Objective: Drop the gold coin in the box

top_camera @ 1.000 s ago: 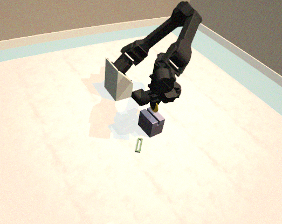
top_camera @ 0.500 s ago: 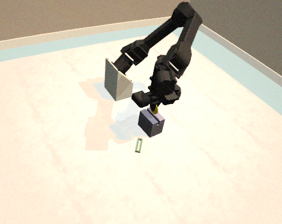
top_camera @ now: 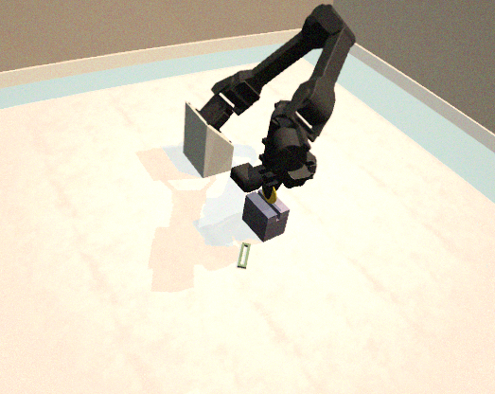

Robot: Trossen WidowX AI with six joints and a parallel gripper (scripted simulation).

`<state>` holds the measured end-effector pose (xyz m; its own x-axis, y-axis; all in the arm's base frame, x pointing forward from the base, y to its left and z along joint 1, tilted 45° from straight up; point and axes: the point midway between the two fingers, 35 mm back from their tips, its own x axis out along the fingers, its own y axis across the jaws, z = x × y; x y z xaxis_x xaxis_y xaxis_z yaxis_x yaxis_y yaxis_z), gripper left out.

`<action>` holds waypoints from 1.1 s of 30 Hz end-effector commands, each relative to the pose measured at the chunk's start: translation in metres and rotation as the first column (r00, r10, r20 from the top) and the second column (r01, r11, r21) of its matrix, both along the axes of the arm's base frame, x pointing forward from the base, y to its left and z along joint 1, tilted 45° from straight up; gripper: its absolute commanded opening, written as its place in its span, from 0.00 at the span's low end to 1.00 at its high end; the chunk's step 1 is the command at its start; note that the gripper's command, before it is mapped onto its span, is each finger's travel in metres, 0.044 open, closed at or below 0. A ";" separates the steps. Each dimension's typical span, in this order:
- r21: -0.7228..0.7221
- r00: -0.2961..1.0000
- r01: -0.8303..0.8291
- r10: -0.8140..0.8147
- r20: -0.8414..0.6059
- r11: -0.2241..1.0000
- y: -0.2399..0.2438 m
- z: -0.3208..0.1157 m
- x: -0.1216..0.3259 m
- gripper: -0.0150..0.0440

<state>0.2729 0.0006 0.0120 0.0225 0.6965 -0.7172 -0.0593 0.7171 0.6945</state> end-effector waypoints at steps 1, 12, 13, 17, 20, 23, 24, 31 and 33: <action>0.000 1.000 0.000 0.000 0.001 1.000 0.000 0.000 0.000 0.34; 0.000 1.000 0.000 0.000 0.001 1.000 0.000 0.000 0.000 0.53; 0.000 1.000 0.000 0.000 0.001 1.000 0.000 0.000 0.000 0.53; -0.001 1.000 0.000 0.000 0.000 1.000 -0.005 0.005 0.000 0.66; -0.001 1.000 0.001 -0.001 0.000 1.000 -0.012 0.012 0.000 0.79; 0.000 1.000 0.001 -0.001 -0.001 1.000 -0.019 0.019 -0.001 0.93; 0.002 1.000 0.002 -0.002 -0.003 1.000 -0.027 0.027 -0.002 0.97; 0.007 1.000 0.002 -0.002 -0.005 1.000 -0.040 0.043 -0.004 1.00; 0.007 1.000 0.002 -0.002 -0.005 1.000 -0.040 0.043 -0.004 1.00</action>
